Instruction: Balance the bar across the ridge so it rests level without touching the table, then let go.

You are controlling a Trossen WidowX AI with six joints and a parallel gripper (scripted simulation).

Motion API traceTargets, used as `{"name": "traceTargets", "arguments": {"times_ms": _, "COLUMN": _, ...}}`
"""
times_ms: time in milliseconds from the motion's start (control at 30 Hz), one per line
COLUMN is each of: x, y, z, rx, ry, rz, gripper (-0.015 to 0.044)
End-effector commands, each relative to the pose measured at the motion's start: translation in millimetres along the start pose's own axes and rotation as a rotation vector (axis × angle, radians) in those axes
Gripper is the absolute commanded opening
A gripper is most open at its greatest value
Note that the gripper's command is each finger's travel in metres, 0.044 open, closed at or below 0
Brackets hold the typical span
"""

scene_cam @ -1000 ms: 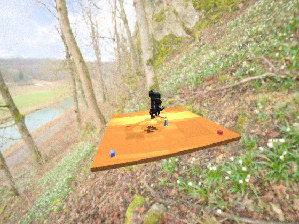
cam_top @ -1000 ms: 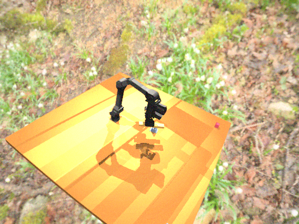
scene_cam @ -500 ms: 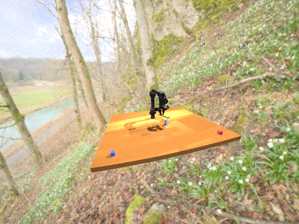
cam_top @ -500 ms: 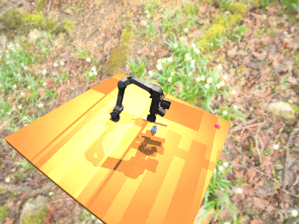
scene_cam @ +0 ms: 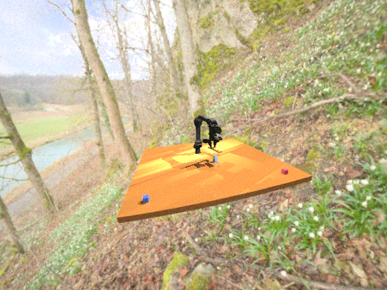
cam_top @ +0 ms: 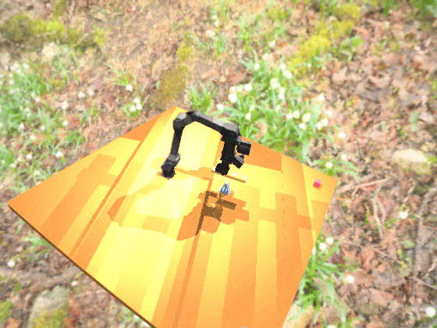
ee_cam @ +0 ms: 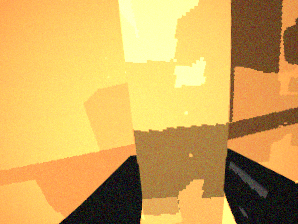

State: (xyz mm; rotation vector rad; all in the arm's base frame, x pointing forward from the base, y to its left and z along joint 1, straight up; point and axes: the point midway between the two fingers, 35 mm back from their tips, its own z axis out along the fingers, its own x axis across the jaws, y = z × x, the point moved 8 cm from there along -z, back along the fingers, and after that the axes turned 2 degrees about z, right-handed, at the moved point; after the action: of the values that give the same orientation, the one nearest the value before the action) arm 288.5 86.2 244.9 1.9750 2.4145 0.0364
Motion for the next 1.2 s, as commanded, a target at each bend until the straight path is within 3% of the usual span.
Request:
{"name": "traceTargets", "arguments": {"times_ms": 0, "x": 1.8, "y": 0.0, "z": 6.0, "rx": 0.004, "ry": 0.005, "rz": 0.005, "gripper": 0.0000}}
{"name": "traceTargets", "arguments": {"times_ms": 700, "x": 2.7, "y": -1.2, "z": 38.8, "rx": 0.004, "ry": 0.005, "rz": 0.007, "gripper": 0.0000}}
{"name": "traceTargets", "arguments": {"times_ms": 1167, "x": 2.9, "y": -1.1, "z": 39.2, "rx": 0.004, "ry": 0.005, "rz": 0.007, "gripper": 0.0000}}
